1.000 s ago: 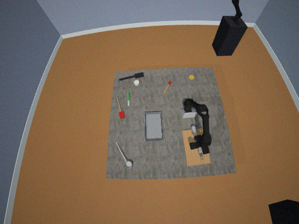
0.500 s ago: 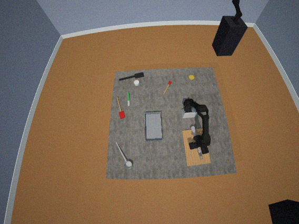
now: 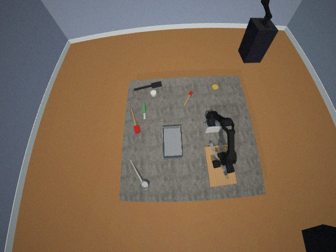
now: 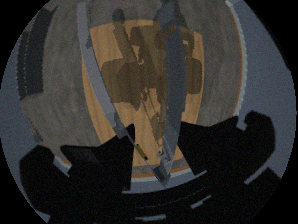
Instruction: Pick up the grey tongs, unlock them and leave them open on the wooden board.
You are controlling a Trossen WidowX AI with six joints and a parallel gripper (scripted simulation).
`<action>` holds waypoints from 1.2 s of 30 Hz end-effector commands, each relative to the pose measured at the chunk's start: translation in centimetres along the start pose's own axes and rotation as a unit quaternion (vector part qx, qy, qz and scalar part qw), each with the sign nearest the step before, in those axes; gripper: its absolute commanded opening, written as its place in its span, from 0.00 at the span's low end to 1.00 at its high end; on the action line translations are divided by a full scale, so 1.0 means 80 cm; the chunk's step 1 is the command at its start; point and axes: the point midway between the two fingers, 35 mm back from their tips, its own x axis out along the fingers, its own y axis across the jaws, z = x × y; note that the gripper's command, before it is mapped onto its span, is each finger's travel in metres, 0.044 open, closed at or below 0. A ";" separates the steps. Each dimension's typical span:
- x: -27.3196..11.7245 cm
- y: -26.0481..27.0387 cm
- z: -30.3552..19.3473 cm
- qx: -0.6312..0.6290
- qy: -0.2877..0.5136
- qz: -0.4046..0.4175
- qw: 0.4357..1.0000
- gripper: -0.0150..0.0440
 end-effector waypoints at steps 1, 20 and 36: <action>0.000 0.000 0.000 0.000 0.000 0.000 1.000 0.80; -0.120 0.153 -0.004 0.036 -0.018 0.003 0.999 1.00; -0.142 0.191 0.010 0.044 -0.026 0.002 0.999 1.00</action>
